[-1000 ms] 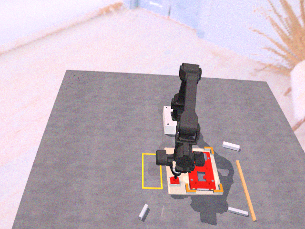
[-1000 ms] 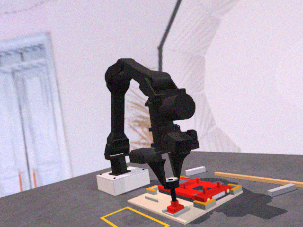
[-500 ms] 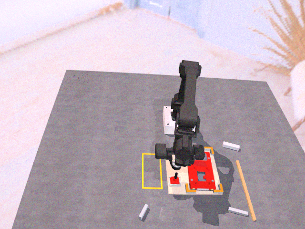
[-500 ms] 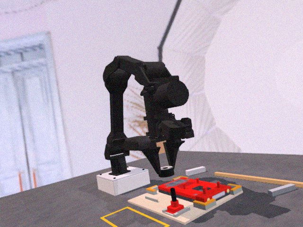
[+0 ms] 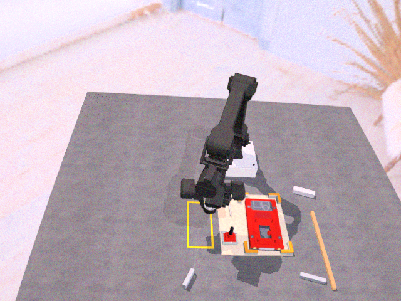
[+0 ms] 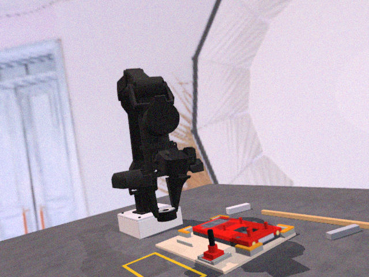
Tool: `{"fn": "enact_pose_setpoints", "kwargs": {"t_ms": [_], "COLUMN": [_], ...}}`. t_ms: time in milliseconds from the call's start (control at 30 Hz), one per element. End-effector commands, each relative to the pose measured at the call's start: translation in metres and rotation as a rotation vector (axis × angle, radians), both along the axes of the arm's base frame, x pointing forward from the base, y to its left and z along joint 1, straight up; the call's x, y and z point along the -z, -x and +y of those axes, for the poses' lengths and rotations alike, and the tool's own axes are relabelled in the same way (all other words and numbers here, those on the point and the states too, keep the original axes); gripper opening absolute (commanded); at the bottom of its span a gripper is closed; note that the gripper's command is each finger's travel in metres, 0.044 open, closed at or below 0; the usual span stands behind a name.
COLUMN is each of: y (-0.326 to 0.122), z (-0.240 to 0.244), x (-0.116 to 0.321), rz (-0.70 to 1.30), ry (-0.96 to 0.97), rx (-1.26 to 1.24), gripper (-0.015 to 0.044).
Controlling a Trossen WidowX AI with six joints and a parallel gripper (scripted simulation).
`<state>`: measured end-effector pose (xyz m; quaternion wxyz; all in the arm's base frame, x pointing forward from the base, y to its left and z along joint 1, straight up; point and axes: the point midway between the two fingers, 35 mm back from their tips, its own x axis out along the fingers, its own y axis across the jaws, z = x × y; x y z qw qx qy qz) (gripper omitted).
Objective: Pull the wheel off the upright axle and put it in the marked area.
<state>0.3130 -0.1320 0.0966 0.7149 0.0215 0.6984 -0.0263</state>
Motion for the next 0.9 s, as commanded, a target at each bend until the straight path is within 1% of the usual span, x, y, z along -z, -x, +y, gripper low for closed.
{"fn": "enact_pose_setpoints", "kwargs": {"t_ms": [0, 200, 533, 867], "y": [0.012, 0.02, 0.018, 0.016], "z": [-0.012, -0.021, -0.022, -0.023], "x": [-0.002, 0.0, 0.024, 0.087], "rz": [-0.004, -0.005, -0.005, -0.004], "ry": [0.001, 0.003, 0.003, 0.003], "rx": [-0.004, -0.004, -0.004, -0.004], "gripper": [0.0, 0.0, 0.0, 0.0]}}
